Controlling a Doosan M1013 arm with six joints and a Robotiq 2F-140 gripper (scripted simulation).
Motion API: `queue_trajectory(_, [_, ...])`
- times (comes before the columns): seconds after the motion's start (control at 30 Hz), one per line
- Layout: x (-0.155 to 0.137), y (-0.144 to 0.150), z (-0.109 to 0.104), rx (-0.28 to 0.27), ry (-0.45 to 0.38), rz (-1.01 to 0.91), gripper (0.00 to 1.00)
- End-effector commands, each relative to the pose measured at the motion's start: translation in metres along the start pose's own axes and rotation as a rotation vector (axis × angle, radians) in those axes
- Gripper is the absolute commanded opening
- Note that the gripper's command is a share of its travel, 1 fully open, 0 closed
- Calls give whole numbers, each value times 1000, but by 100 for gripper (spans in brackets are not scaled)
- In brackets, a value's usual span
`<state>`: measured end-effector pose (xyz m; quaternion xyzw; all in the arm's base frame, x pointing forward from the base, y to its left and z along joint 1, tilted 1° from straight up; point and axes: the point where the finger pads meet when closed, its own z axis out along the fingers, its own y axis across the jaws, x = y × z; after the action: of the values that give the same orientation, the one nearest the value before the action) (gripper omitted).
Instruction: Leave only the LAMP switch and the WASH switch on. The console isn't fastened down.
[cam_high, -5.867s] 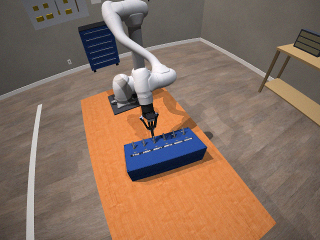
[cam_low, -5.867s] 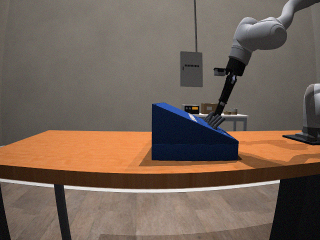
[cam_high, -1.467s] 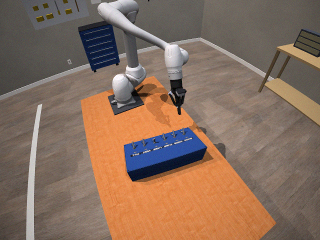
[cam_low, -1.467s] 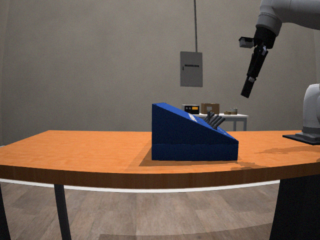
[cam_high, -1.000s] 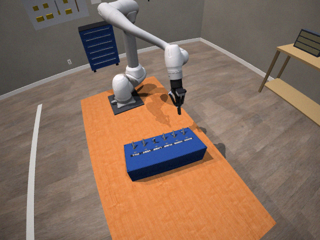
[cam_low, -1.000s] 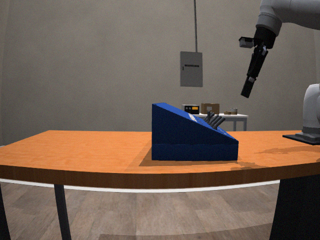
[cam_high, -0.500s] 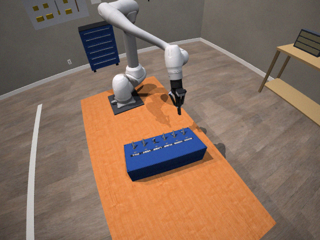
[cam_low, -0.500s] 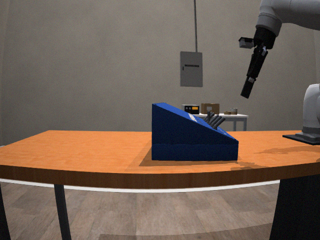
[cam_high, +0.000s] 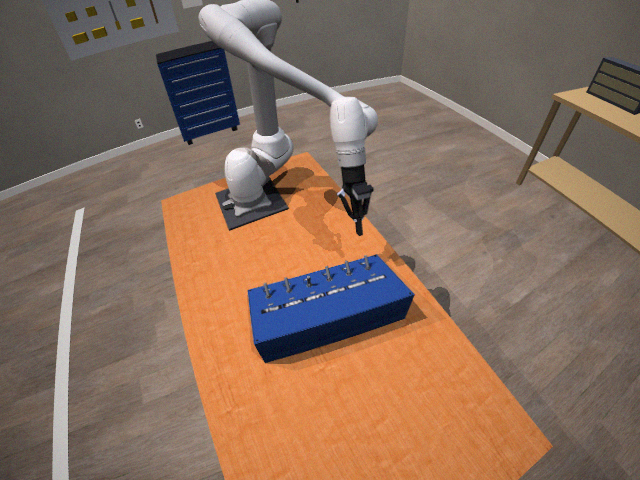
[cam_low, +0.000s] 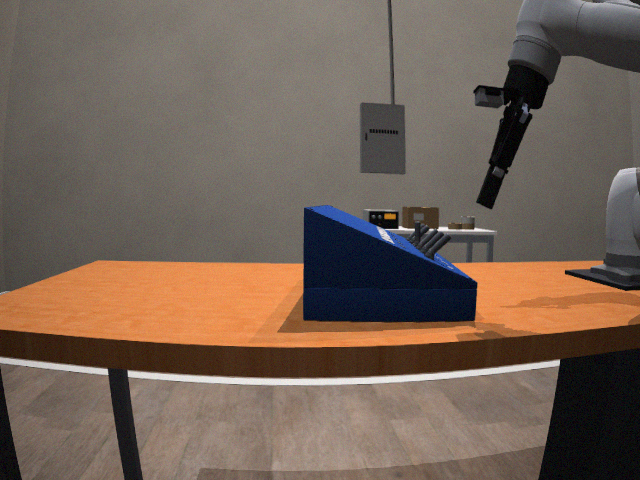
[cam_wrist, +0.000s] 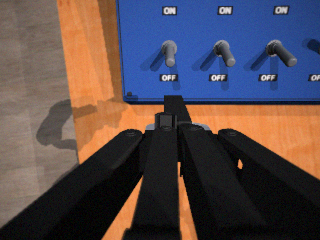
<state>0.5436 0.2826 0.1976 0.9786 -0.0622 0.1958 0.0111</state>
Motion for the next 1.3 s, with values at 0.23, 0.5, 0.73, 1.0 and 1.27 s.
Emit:
queue_trajectory(0.23, [1, 0, 27, 1, 1, 0, 10])
queue_trajectory(0.5, [1, 0, 52, 1, 1, 0, 10])
queue_trajectory(0.73, [1, 0, 64, 1, 1, 0, 10])
queue_trajectory(1.0, [1, 0, 76, 1, 1, 0, 10])
queue_trajectory(1.27, [1, 0, 79, 1, 1, 0, 10])
